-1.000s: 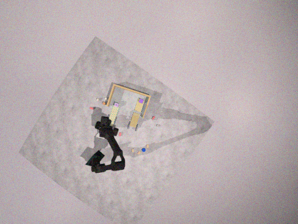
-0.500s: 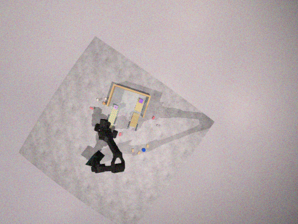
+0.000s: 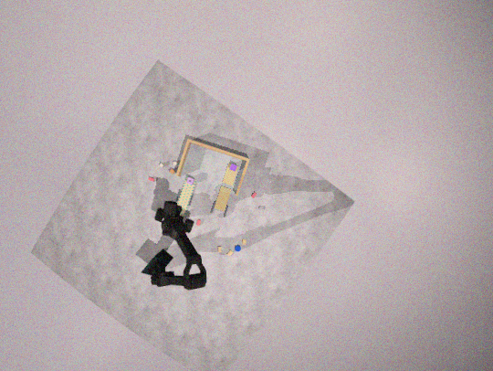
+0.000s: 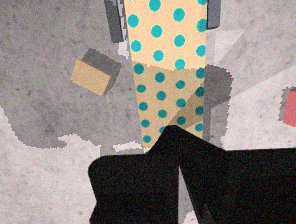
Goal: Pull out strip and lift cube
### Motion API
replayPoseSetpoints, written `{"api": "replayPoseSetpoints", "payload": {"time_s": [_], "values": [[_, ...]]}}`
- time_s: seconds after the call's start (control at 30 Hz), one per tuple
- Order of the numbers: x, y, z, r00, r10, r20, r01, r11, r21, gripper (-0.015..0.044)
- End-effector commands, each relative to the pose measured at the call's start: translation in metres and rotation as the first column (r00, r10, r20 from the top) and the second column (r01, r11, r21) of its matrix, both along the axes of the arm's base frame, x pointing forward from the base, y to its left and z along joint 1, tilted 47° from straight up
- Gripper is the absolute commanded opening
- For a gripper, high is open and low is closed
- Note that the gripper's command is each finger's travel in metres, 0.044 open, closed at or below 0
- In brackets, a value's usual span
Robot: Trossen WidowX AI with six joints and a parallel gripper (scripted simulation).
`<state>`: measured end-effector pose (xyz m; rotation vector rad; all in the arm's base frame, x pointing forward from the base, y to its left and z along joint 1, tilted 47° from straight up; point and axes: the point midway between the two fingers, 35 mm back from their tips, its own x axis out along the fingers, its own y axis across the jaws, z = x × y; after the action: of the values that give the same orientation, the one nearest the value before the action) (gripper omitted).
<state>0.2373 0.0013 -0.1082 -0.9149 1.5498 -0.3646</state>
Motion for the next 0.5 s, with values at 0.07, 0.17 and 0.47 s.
{"api": "replayPoseSetpoints", "payload": {"time_s": [0.07, 0.17, 0.47], "values": [[-0.018, -0.009, 0.0, 0.999, -0.017, -0.032, 0.017, 1.0, -0.01, 0.0], [-0.022, -0.01, 0.001, 0.999, -0.017, -0.032, 0.017, 1.0, -0.01, 0.0], [-0.032, -0.013, 0.004, 0.999, -0.017, -0.032, 0.017, 1.0, -0.01, 0.0]]}}
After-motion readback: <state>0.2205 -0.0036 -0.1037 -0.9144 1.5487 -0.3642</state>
